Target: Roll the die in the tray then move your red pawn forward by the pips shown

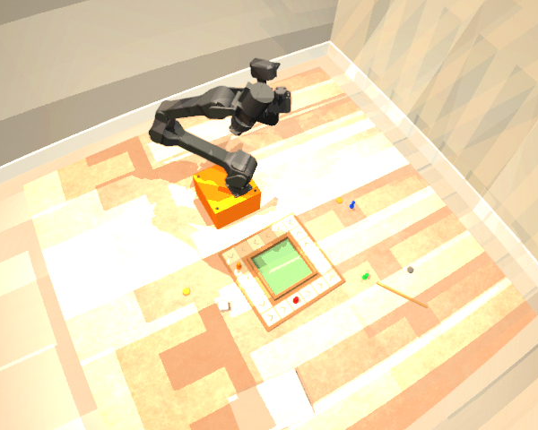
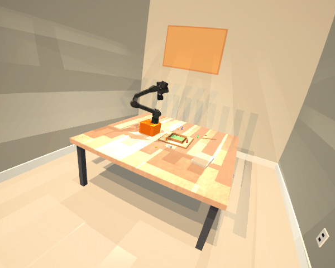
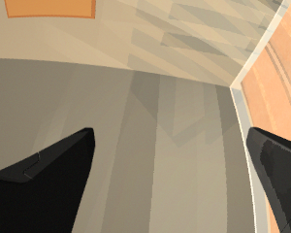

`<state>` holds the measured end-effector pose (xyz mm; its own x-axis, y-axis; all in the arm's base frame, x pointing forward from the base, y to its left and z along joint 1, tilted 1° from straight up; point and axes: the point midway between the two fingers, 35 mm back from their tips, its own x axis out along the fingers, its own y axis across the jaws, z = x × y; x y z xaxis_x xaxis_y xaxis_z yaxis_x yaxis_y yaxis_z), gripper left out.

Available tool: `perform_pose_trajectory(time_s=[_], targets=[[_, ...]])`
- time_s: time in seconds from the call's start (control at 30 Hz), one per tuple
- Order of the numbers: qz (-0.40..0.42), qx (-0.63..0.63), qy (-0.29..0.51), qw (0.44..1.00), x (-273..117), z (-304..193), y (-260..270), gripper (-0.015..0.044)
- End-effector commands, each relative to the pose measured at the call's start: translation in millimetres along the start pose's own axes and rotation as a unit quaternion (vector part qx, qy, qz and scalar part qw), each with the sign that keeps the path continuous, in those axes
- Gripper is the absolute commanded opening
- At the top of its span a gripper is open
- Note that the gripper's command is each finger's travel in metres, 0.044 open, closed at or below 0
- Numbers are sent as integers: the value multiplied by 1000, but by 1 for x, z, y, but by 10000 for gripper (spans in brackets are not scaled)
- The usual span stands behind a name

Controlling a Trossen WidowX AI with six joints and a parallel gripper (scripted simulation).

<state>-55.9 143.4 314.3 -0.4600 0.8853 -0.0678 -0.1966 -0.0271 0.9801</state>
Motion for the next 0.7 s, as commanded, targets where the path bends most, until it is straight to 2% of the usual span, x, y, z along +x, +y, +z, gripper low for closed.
perform_pose_trajectory(time_s=[0.0, 0.13, 0.3, 0.4, 0.67], targets=[[-2, 0, -4, 1000, 0, 2, 0, 374], [-49, 0, -89, 995, -4, 52, -10, 275], [-132, 5, -202, 971, -28, 122, -32, 275], [-183, -20, -239, 953, -44, 147, -45, 275], [-330, 28, -348, 877, -131, 223, -103, 275]])
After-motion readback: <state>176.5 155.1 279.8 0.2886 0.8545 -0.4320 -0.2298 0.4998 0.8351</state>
